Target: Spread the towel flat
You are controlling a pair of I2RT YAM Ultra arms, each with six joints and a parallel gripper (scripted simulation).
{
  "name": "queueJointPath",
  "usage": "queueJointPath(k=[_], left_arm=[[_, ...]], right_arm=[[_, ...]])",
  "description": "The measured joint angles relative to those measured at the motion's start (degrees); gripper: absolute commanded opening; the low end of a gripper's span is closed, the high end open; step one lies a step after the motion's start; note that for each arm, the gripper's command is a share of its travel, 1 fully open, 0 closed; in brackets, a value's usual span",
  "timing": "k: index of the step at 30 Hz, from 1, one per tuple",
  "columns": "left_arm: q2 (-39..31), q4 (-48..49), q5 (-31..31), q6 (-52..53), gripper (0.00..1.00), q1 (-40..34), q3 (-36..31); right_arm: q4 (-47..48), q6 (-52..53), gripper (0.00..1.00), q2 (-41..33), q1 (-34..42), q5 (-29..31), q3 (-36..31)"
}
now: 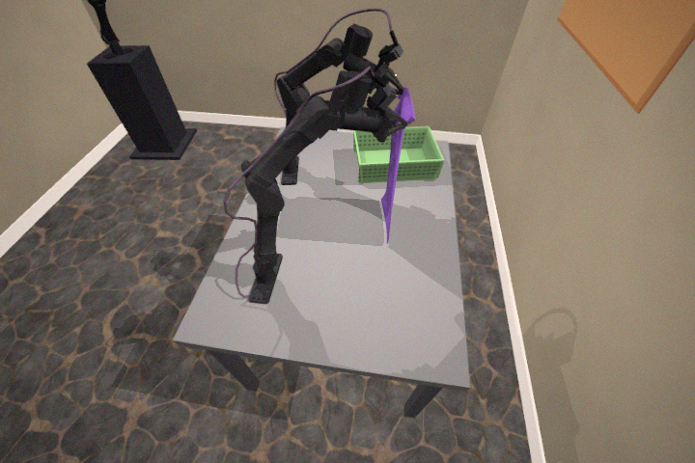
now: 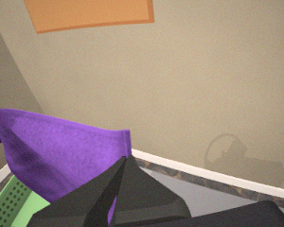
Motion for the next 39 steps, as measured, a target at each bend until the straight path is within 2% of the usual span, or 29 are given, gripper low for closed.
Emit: queueJointPath(k=[13, 23, 27, 34, 39], left_arm=[[0.3, 0.7, 0.0, 0.0, 0.00, 0.0, 0.0], [5.1, 7.8, 0.1, 0.0, 0.00, 1.3, 0.2], [7.7, 14.0, 0.3, 0.1, 0.00, 2.1, -0.2], [6.1, 30.0, 0.4, 0.1, 0.00, 2.7, -14.1], [4.6, 37.6, 0.2, 0.1, 0.00, 2.8, -20.0]], right_arm=[[0.7, 0.0, 0.00, 0.2, -0.1, 0.0, 0.0], [7.6, 0.0, 0.00, 4.0, -2.5, 0.0, 0.0], [12.2, 0.0, 0.00, 7.0, -4.1, 0.0, 0.2], [18.0, 0.0, 0.00, 11.1, -5.2, 0.1, 0.2], [18.6, 0.0, 0.00, 11.0, -5.2, 0.3, 0.3]])
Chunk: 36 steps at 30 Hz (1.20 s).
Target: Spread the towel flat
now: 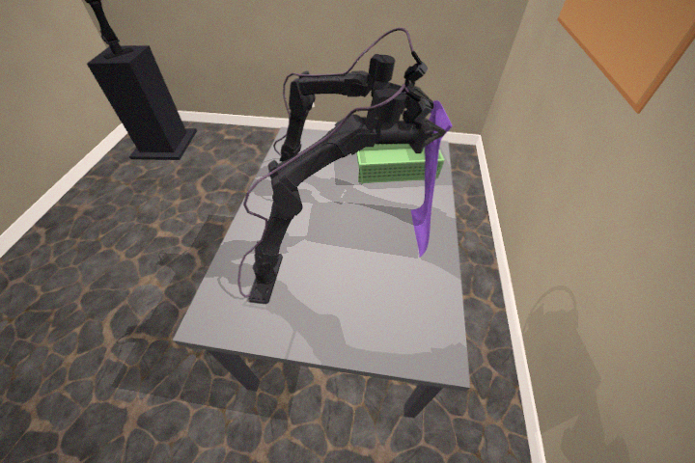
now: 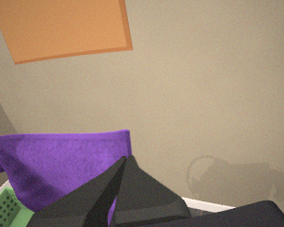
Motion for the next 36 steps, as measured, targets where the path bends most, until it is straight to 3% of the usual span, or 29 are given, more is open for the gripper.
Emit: queueJointPath(k=[5, 12, 19, 26, 36], left_arm=[[-0.4, 6.4, 0.1, 0.0, 0.00, 0.0, -0.5], [3.5, 25.3, 0.2, 0.0, 0.00, 0.5, -5.8], [7.7, 33.0, 0.2, 0.0, 0.00, 0.7, -6.6], [7.5, 38.2, 0.2, 0.0, 0.00, 0.7, -6.4], [13.0, 44.3, 0.2, 0.0, 0.00, 1.0, -4.6]], right_arm=[[1.3, 0.0, 0.00, -0.2, 0.0, -0.2, 0.7], [18.9, 0.0, 0.00, -3.5, -1.3, -0.3, -15.4], [32.9, 0.0, 0.00, -4.4, -1.6, -0.1, -26.6], [41.1, 0.0, 0.00, -4.4, -1.6, -0.1, -27.2], [50.9, 0.0, 0.00, -1.2, -2.2, 0.0, -27.2]])
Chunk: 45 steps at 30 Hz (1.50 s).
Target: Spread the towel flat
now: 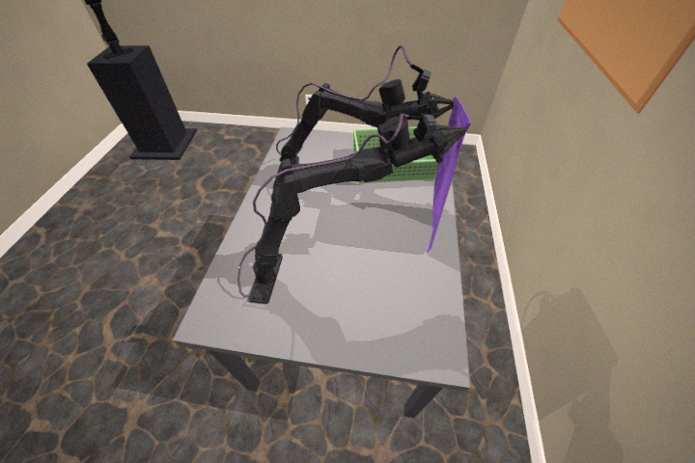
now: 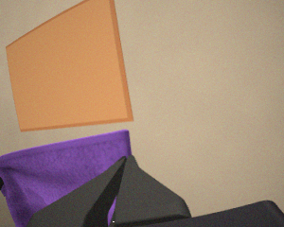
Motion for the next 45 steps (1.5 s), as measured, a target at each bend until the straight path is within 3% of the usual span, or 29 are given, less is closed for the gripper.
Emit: queueJointPath(k=[45], left_arm=[[-3.6, -5.1, 0.0, 0.0, 0.00, 0.0, -4.5]], right_arm=[[-7.2, 0.0, 0.00, -1.4, 0.0, 0.0, -3.2]])
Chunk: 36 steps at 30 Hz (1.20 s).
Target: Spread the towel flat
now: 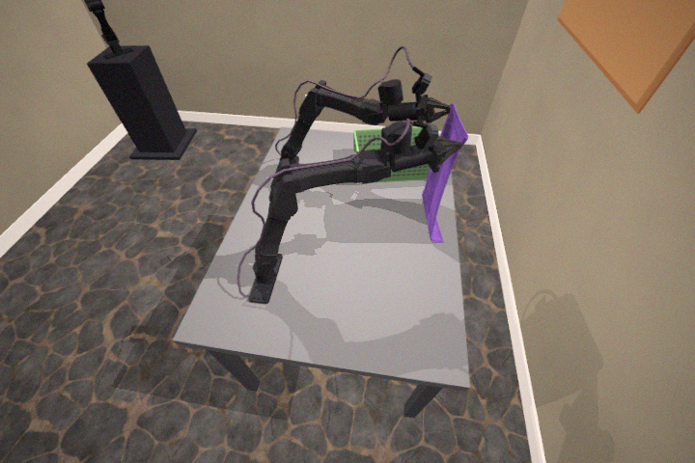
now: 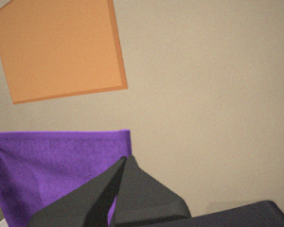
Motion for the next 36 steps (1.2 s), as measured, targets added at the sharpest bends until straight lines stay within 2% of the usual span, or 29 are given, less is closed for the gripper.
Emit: queueJointPath(k=[30, 36], left_arm=[[0.0, 0.0, 0.0, 0.0, 0.00, 0.0, 0.0], [2.2, 3.9, 0.0, 0.0, 0.00, 0.7, 0.0]], right_arm=[[0.0, 0.0, 0.00, 0.0, 0.0, 0.0, 0.0], [8.3, 0.0, 0.00, 2.4, 0.7, 0.2, -2.1]])
